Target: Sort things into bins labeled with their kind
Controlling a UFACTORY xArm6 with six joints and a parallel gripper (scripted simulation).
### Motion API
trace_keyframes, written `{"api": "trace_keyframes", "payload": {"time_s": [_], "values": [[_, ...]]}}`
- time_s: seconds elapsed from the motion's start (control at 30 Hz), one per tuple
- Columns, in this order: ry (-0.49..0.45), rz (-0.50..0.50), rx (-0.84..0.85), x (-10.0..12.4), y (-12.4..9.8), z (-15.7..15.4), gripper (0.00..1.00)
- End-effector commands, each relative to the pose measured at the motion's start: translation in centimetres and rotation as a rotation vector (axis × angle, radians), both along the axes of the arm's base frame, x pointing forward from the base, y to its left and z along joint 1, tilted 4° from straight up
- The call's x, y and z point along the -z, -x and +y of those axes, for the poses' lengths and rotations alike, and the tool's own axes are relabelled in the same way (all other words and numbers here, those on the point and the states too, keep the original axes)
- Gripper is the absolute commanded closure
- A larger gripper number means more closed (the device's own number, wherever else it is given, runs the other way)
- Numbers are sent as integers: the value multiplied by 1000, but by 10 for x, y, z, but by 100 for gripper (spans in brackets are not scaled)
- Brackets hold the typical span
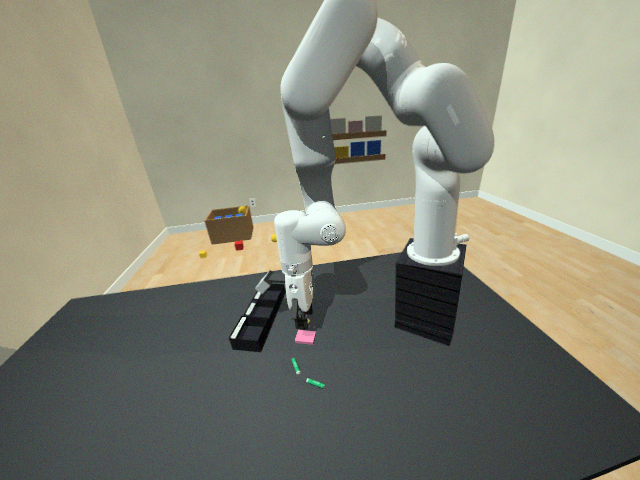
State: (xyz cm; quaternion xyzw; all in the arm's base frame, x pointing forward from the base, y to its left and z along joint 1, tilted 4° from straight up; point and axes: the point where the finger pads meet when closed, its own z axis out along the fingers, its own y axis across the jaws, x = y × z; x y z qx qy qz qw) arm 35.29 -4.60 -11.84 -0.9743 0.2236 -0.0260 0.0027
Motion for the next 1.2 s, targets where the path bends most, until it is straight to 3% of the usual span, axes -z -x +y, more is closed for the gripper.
{"api": "trace_keyframes", "payload": {"time_s": [0.0,0.7,0.77,1.17], "values": [[44,-4,1,0,-2,0,44],[45,-3,1,-1,0,0,44],[7,-15,0,-1,-15,9,44],[-2,1,-1,-5,-17,17,44]]}}
